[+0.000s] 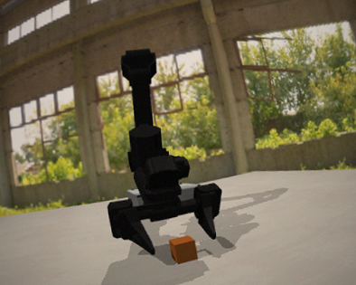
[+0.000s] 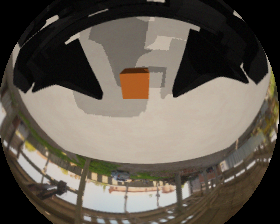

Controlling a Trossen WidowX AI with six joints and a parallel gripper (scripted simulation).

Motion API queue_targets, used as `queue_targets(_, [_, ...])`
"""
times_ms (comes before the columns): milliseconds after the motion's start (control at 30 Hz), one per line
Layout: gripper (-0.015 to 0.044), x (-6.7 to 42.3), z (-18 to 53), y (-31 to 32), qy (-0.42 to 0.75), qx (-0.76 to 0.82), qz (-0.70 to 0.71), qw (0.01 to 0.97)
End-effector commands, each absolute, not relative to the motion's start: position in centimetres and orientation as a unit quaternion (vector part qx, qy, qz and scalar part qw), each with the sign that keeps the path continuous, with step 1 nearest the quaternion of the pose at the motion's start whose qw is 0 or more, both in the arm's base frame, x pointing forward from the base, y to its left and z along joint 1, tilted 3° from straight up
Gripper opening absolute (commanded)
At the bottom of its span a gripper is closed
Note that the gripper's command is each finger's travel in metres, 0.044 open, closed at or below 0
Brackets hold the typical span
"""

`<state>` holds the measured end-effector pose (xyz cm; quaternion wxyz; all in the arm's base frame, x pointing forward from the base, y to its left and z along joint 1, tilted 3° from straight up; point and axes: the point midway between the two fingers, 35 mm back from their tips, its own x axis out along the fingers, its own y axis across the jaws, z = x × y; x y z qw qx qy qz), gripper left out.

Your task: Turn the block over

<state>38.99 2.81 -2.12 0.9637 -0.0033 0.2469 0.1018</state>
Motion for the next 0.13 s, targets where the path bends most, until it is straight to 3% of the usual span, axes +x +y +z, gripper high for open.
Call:
queue_targets(0, [0.0440,38.96,-2.15,2.86,0.247,0.000,0.103,0.963])
queue_targets(100, [0.0440,38.96,-2.15,2.86,0.247,0.000,0.103,0.963])
